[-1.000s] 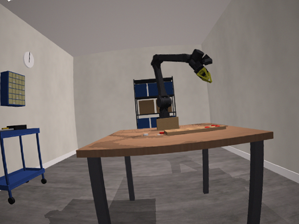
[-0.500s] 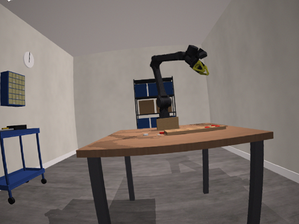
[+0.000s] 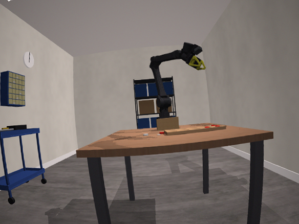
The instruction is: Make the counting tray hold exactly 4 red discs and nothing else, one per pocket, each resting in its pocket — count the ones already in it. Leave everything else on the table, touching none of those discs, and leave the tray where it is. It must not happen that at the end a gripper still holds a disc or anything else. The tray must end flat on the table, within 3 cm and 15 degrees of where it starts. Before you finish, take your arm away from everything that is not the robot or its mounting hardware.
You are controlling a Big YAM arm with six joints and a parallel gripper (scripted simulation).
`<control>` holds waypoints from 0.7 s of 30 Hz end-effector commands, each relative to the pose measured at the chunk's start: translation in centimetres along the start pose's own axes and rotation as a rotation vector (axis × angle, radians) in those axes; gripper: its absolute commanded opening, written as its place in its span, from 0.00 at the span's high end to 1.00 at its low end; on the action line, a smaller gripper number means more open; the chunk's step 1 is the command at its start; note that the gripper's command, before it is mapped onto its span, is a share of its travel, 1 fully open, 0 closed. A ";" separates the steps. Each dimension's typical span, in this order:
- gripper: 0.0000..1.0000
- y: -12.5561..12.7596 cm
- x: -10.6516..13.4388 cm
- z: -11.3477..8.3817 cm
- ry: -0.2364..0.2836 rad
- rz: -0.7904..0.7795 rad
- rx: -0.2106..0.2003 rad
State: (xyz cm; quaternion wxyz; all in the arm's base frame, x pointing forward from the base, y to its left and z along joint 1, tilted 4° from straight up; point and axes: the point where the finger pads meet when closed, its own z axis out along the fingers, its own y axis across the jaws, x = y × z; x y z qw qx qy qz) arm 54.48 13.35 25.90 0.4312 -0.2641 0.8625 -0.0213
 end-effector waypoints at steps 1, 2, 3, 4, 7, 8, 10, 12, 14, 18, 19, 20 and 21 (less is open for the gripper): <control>0.56 -0.2 -3.9 -0.3 -0.076 0.015 0.012; 0.56 0.0 -3.4 -0.2 -0.067 0.015 0.009; 0.56 0.1 -3.0 -0.1 -0.055 0.015 0.005; 0.56 0.1 -2.9 -0.1 -0.052 0.015 0.004; 0.56 -0.4 -2.7 -0.1 -0.050 0.021 0.011; 0.56 -0.7 -2.6 -0.1 -0.048 0.025 0.015; 0.56 -0.7 -2.6 -0.1 -0.048 0.025 0.015; 0.56 -4.4 -4.8 -4.0 -0.171 0.106 0.097; 0.56 -5.1 -6.6 -4.8 -0.202 0.105 0.108; 0.56 -3.6 -6.1 -3.0 -0.177 0.093 0.078; 0.56 -3.3 -5.4 -2.7 -0.164 0.094 0.074; 0.56 -3.1 -4.8 -2.5 -0.149 0.094 0.069; 0.56 -3.1 -4.7 -2.5 -0.145 0.094 0.068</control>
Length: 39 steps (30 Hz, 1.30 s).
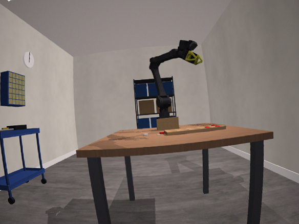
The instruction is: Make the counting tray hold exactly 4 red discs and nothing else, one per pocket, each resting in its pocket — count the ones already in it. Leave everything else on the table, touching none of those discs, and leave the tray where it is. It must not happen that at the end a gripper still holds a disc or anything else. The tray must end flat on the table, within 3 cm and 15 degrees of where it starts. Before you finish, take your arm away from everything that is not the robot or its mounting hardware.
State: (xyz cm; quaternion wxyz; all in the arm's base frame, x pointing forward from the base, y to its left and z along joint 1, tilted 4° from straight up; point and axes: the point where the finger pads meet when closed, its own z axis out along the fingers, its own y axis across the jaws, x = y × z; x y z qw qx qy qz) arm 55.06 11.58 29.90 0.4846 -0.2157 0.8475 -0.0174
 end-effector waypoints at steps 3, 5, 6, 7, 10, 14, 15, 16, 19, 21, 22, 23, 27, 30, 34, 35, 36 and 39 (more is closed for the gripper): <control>0.56 -0.6 -2.2 0.2 -0.038 0.019 0.011; 0.56 -0.9 -2.1 0.2 -0.036 0.022 0.016; 0.56 -0.9 -2.1 0.2 -0.036 0.022 0.016; 0.56 -4.3 -3.9 -3.4 -0.151 0.101 0.092; 0.56 -5.4 -7.2 -4.7 -0.208 0.100 0.107; 0.56 -3.8 -6.3 -2.9 -0.177 0.090 0.077; 0.56 -3.5 -5.4 -2.6 -0.162 0.091 0.073; 0.56 -3.2 -4.6 -2.3 -0.141 0.091 0.068; 0.56 -3.8 -4.3 -2.3 -0.135 0.096 0.075; 0.56 -4.0 -4.3 -2.3 -0.134 0.098 0.079; 0.56 -4.0 -4.3 -2.3 -0.134 0.098 0.079; 0.56 -4.0 -4.3 -2.3 -0.134 0.098 0.079; 0.56 -8.5 -9.6 -8.0 -0.325 0.171 0.171; 0.56 -7.4 -9.5 -7.3 -0.313 0.164 0.148; 0.56 -6.6 -6.6 -5.3 -0.243 0.168 0.132; 0.56 -7.0 -6.5 -5.4 -0.242 0.171 0.138; 0.56 -7.0 -6.5 -5.4 -0.242 0.171 0.138; 0.56 -7.1 -6.4 -5.4 -0.242 0.172 0.141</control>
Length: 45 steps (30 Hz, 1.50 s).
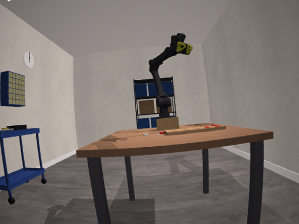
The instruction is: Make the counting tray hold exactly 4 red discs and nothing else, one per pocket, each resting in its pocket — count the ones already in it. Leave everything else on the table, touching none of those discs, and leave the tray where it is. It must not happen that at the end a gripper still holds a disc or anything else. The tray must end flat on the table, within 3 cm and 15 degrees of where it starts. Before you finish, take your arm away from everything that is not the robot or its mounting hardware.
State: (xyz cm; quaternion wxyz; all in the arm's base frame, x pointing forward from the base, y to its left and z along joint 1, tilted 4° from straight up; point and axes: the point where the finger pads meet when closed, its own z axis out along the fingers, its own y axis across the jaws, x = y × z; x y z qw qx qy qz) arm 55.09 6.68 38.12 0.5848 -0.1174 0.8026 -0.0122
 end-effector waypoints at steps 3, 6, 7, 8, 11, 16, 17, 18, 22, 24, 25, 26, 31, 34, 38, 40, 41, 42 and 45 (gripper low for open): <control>0.56 -4.1 -5.4 -3.6 -0.173 0.090 0.083; 0.56 -4.7 -9.1 -4.6 -0.235 0.088 0.089; 0.56 -4.6 -8.6 -4.5 -0.227 0.088 0.088; 0.56 -3.7 -8.5 -4.1 -0.223 0.085 0.070; 0.56 -2.8 -5.3 -2.4 -0.156 0.085 0.056; 0.56 -3.4 -5.0 -2.3 -0.152 0.088 0.067; 0.56 -3.5 -5.0 -2.3 -0.152 0.088 0.067; 0.56 -3.4 -5.0 -2.3 -0.152 0.088 0.067; 0.56 -7.1 -11.1 -7.4 -0.356 0.152 0.143; 0.56 -7.5 -12.1 -8.1 -0.359 0.152 0.140; 0.56 -7.5 -11.8 -8.1 -0.354 0.152 0.140; 0.56 -6.7 -11.9 -8.0 -0.353 0.150 0.126; 0.56 -6.0 -8.0 -5.4 -0.267 0.154 0.113; 0.56 -6.4 -7.9 -5.5 -0.265 0.156 0.120; 0.56 -9.0 -3.8 -5.0 -0.171 0.067 0.187; 0.56 -9.0 -3.8 -5.0 -0.171 0.067 0.187; 0.56 -9.0 -3.8 -5.0 -0.171 0.067 0.186; 0.56 -7.8 -4.0 -4.8 -0.175 0.062 0.164; 0.56 -8.1 -6.0 -5.4 -0.207 0.059 0.168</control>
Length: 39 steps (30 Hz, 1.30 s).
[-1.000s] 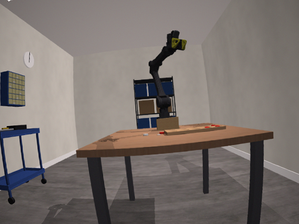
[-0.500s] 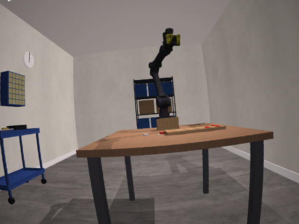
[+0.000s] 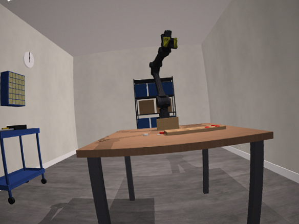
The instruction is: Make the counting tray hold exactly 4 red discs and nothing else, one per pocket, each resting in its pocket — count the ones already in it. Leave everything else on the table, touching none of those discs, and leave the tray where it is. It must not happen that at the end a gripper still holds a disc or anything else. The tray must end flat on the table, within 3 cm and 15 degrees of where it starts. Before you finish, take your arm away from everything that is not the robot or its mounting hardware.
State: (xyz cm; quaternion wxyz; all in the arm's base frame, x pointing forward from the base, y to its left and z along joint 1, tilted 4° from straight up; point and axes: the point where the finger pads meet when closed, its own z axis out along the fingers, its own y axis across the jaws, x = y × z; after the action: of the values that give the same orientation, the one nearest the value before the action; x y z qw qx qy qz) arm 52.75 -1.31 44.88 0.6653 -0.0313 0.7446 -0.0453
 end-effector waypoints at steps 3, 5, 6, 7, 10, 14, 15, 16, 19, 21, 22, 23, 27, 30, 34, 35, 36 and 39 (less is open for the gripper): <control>0.56 -1.0 3.6 1.0 0.102 -0.110 0.013; 0.56 -1.0 3.6 1.0 0.102 -0.110 0.013; 0.56 -0.3 3.5 1.1 0.099 -0.112 0.000; 0.56 -0.1 2.4 1.1 0.082 -0.113 -0.005; 0.56 -1.5 7.0 1.5 0.190 -0.194 0.008; 0.56 -0.7 6.8 1.6 0.185 -0.198 -0.007; 0.56 -0.7 5.0 1.7 0.157 -0.198 -0.005; 0.56 -0.8 4.8 1.7 0.154 -0.198 -0.003; 0.56 -2.0 10.3 1.8 0.278 -0.277 -0.006; 0.56 -2.0 10.3 1.8 0.278 -0.277 -0.006; 0.56 -1.1 10.2 1.8 0.274 -0.282 -0.024; 0.56 -1.1 8.4 2.1 0.244 -0.283 -0.020; 0.56 -2.5 13.6 1.8 0.365 -0.358 -0.028; 0.56 -1.7 13.5 1.8 0.361 -0.362 -0.042; 0.56 -3.0 16.9 1.6 0.451 -0.435 -0.058; 0.56 -3.0 16.9 1.6 0.451 -0.435 -0.058; 0.56 -3.0 16.9 1.6 0.451 -0.435 -0.058; 0.56 -2.0 15.1 2.1 0.418 -0.444 -0.069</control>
State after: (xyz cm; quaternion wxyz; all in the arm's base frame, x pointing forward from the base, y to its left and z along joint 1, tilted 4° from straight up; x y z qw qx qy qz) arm 52.14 -5.67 28.83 0.4682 -0.1861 0.8484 -0.1625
